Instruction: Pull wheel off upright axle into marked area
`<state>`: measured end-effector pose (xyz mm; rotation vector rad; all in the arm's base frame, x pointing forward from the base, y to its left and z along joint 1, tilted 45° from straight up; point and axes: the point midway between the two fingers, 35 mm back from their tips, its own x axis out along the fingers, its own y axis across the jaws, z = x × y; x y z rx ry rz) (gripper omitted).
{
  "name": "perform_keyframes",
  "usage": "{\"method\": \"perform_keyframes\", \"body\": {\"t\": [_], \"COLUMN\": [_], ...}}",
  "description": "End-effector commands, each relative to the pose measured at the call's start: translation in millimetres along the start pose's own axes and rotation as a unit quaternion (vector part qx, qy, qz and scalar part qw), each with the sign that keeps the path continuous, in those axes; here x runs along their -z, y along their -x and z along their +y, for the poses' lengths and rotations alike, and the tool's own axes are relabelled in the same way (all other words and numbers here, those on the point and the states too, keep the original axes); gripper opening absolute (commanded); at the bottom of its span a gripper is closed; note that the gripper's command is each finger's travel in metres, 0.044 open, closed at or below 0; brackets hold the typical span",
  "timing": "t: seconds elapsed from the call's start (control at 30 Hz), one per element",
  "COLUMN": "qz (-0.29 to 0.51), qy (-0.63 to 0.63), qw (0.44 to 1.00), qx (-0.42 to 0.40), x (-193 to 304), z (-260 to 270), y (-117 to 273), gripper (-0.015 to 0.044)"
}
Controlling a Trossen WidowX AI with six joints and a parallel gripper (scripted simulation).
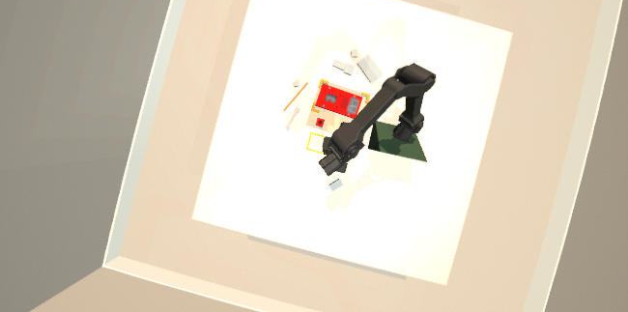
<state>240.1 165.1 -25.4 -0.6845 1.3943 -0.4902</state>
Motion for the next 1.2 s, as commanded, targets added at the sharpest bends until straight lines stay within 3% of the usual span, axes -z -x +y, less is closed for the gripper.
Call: {"method": "perform_keyframes", "body": {"t": [0.0, 1.17], "qz": [-0.002, -0.002], "qy": [-0.001, -0.001], "qw": [1.000, 1.000], "qx": [-0.003, -0.002], "x": [34.2, 39.9], "z": [-14.7, -17.6], "y": [21.7, 24.2], "gripper": [0.0440, 0.0440]}}
